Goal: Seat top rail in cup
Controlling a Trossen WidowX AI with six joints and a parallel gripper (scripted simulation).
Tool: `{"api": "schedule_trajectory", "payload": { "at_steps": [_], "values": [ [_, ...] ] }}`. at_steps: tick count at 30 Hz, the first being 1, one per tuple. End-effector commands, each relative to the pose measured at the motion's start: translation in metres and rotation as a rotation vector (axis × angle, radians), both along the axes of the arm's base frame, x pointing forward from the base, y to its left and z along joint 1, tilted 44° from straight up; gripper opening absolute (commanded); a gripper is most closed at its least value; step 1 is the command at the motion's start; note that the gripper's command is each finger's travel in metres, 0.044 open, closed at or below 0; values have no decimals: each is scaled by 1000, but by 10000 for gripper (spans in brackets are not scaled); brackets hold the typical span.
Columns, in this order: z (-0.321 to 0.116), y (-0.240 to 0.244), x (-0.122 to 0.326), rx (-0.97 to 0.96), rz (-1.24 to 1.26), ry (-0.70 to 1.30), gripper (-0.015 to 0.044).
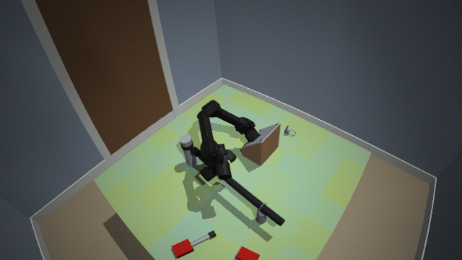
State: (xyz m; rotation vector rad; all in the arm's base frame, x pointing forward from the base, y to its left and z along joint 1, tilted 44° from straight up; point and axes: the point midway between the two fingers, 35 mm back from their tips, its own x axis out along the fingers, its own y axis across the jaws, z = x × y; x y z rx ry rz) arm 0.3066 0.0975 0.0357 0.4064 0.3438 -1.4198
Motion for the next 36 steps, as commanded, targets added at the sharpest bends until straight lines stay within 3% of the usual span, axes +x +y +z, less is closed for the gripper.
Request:
{"api": "schedule_trajectory", "payload": {
  "at_steps": [1,36],
  "values": [
    [0,0,0,1,2,0,0],
    [21,-13,2,-2,-2,7,0]
  ]
}}
